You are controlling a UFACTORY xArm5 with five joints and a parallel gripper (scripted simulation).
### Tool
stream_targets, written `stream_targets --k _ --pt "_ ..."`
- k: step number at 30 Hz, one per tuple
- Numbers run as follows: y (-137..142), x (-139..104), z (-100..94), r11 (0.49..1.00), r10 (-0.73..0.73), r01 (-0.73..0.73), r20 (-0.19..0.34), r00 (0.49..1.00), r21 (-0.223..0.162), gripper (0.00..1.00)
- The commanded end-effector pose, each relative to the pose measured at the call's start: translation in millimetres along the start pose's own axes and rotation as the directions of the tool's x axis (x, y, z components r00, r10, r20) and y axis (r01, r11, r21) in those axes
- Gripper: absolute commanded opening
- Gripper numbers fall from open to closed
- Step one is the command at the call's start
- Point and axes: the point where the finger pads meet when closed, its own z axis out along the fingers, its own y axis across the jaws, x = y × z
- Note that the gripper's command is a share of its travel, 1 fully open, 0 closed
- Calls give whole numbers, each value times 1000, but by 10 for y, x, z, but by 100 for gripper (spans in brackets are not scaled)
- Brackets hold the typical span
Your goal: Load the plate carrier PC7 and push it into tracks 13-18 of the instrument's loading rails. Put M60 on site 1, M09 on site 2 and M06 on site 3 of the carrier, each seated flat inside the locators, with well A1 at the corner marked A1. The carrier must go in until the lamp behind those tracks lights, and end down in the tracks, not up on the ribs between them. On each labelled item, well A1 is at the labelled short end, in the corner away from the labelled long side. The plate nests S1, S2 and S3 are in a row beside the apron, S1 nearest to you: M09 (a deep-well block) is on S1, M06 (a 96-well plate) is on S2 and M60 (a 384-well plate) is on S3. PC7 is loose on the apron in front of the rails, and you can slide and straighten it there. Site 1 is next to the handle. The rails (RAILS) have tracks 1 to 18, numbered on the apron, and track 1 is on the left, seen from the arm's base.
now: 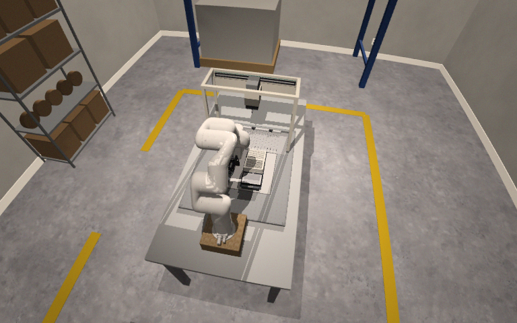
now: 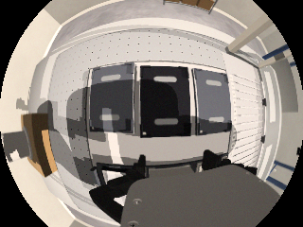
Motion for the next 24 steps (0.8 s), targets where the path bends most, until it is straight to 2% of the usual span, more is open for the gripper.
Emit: stream_targets --k 1,24 --pt "14 1 62 1000 0 0 -8 1000 -3 100" --pt "14 4 412 1000 0 0 -8 1000 -3 100"
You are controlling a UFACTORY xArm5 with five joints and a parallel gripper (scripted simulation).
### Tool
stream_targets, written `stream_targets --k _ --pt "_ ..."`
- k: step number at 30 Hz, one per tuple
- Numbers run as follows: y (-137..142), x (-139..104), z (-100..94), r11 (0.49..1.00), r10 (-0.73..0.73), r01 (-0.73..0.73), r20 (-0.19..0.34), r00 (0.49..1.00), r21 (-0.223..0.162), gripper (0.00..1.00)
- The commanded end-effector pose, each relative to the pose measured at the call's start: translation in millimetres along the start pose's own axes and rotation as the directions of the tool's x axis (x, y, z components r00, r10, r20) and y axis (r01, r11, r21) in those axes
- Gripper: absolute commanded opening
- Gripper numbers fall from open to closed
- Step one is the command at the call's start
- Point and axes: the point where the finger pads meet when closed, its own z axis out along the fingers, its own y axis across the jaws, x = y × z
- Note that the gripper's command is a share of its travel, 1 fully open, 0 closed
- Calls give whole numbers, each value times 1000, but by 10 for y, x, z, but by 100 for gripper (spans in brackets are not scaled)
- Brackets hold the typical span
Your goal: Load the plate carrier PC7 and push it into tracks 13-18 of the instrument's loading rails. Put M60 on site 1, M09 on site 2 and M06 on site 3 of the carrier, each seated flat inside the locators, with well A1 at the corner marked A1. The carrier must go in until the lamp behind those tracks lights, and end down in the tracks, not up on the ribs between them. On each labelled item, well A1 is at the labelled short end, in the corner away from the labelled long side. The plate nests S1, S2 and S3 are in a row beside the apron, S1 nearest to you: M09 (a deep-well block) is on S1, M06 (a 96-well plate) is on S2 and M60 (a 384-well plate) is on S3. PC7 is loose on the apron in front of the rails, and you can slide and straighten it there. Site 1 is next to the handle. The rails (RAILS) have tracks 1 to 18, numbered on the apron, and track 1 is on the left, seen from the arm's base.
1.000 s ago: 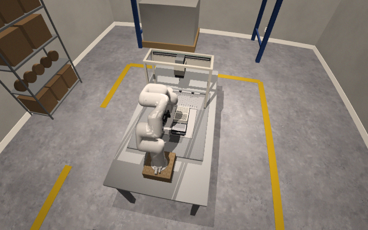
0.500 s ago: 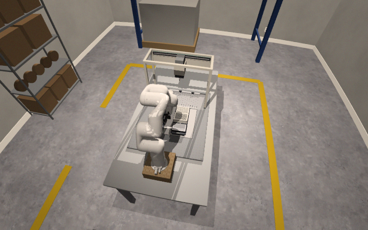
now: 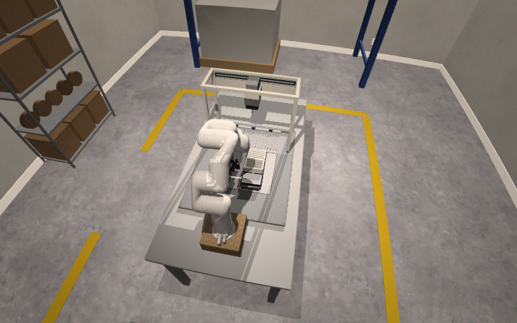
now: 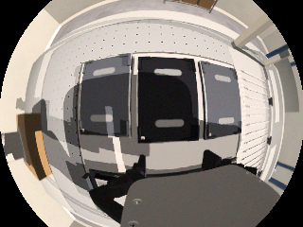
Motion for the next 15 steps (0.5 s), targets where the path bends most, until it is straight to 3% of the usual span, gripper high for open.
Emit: stream_targets --k 1,15 --pt "17 2 68 1000 0 0 -8 1000 -4 100" --pt "17 2 88 1000 0 0 -8 1000 -4 100"
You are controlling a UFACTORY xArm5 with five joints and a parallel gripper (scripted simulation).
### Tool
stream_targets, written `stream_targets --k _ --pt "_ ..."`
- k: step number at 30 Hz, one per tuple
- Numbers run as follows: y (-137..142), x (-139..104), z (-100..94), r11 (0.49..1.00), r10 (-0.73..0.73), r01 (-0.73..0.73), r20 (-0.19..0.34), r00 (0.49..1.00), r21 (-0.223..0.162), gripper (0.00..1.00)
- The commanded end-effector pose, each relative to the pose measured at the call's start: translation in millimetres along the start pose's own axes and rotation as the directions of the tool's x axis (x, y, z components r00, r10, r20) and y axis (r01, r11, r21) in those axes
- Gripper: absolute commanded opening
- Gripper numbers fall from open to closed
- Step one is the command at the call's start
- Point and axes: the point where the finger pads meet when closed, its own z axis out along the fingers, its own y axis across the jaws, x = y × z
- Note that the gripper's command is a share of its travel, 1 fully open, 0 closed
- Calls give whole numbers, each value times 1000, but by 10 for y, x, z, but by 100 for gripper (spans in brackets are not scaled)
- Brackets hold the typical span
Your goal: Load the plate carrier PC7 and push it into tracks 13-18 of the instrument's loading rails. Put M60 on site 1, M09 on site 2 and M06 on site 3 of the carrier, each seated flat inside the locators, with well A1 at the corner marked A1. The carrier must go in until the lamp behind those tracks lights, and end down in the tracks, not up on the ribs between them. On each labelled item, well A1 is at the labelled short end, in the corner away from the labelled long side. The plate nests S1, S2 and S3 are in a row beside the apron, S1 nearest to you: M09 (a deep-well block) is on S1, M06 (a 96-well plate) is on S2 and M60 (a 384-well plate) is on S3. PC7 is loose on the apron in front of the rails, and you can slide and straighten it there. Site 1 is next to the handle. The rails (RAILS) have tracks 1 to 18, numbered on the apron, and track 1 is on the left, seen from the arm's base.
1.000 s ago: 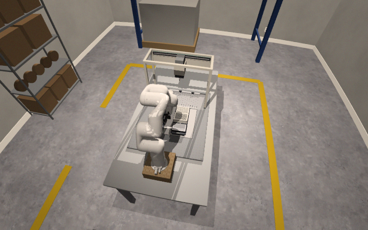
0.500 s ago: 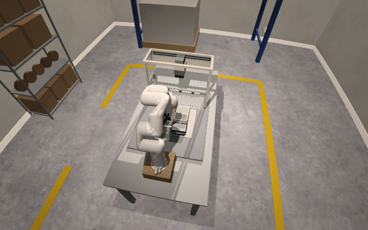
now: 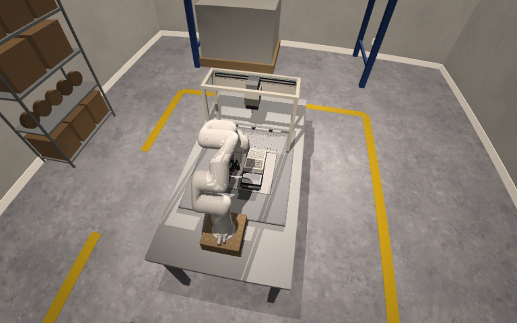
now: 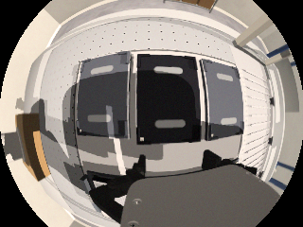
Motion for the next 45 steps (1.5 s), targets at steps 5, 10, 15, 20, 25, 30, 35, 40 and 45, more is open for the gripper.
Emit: stream_targets --k 5,10,15,20,25,30,35,40,45 --pt "13 1 39 1000 0 0 -8 1000 -3 100" --pt "13 1 59 1000 0 0 -8 1000 -3 100" --pt "13 2 92 1000 0 0 -8 1000 -3 100" --pt "13 2 126 1000 0 0 -8 1000 -3 100" --pt "13 2 146 1000 0 0 -8 1000 -3 100" --pt "13 2 179 1000 0 0 -8 1000 -3 100" --pt "13 2 186 1000 0 0 -8 1000 -3 100" --pt "13 2 186 1000 0 0 -8 1000 -3 100" --pt "13 -8 186 1000 0 0 -8 1000 -3 100"
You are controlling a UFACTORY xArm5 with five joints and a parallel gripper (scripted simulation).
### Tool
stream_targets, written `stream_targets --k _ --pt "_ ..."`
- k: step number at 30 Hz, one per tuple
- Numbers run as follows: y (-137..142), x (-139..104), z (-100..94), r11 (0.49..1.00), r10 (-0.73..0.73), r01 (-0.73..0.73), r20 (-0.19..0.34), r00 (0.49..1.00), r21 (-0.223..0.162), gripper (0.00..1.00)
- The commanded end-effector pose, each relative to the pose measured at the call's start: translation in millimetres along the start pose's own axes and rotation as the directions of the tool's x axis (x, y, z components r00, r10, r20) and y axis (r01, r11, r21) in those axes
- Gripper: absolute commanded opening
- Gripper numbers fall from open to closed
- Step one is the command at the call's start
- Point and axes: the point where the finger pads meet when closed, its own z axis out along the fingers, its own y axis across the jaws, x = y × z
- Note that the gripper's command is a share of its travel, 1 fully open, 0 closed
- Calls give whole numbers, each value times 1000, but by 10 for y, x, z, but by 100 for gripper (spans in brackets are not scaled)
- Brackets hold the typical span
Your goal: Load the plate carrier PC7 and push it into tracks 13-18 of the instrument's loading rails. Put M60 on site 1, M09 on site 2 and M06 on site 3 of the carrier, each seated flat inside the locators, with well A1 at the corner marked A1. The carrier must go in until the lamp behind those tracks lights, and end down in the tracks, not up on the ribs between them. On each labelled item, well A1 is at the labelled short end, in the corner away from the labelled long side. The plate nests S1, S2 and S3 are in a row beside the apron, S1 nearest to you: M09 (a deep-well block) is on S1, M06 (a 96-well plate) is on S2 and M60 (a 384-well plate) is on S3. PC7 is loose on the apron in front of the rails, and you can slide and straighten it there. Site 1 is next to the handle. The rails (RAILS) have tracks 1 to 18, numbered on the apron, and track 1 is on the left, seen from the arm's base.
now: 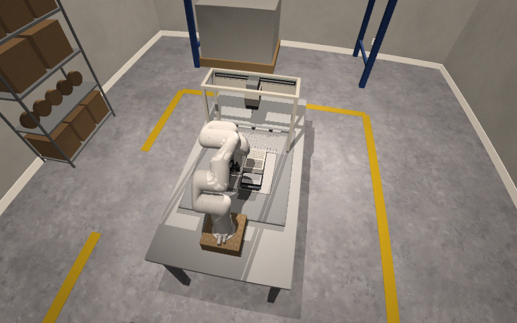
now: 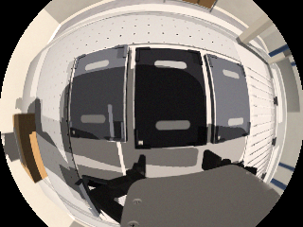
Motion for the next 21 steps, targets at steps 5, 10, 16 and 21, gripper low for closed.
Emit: stream_targets --k 5,10,16,21 --pt "15 -34 -12 1000 0 0 -8 1000 -3 100" --pt "15 -59 -12 1000 0 0 -8 1000 -3 100" --pt "15 -79 -12 1000 0 0 -8 1000 -3 100" --pt "15 -104 -12 1000 0 0 -8 1000 -3 100"
